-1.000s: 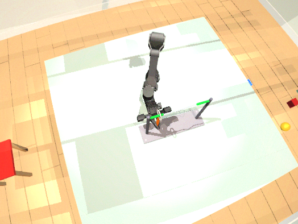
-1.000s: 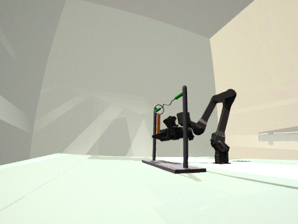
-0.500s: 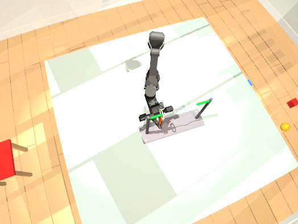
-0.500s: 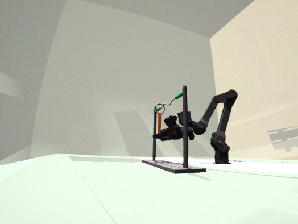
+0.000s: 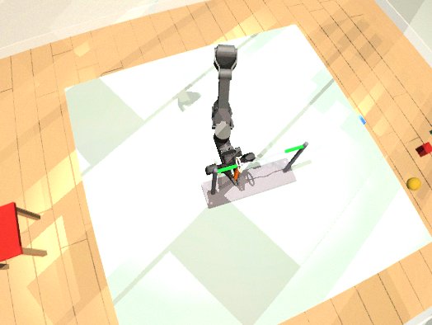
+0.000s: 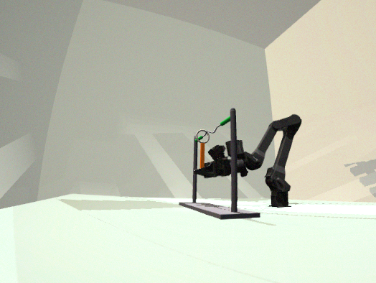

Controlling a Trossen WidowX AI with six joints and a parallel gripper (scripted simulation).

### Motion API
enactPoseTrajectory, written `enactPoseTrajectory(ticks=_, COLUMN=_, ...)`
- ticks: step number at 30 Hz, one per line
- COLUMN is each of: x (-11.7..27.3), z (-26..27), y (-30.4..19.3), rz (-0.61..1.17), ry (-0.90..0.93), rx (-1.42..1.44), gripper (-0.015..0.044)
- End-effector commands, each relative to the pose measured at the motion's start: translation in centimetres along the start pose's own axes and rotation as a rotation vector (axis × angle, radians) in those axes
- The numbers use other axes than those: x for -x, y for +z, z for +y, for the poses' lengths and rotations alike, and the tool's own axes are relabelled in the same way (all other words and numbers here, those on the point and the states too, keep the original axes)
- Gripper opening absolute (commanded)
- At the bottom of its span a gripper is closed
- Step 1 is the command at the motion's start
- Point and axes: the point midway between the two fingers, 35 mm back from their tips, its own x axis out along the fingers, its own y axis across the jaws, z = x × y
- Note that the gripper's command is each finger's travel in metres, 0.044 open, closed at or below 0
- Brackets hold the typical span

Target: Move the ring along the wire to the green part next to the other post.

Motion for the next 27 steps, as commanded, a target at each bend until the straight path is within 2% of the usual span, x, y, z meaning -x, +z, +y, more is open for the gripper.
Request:
enactPoseTrajectory(ticks=1, x=0.0, z=0.4, y=0.0, rz=0.003, ry=-0.003, rx=-0.007, gripper=-0.015)
enactPoseTrajectory(ticks=15, x=0.0, z=2.2, y=0.0, rz=0.007, ry=-0.019, rx=-0.042, gripper=-0.015)
enactPoseTrajectory(ticks=27, x=1.6, z=3.9, y=0.0, rz=0.143, ry=-0.042, rx=-0.108, gripper=-0.015)
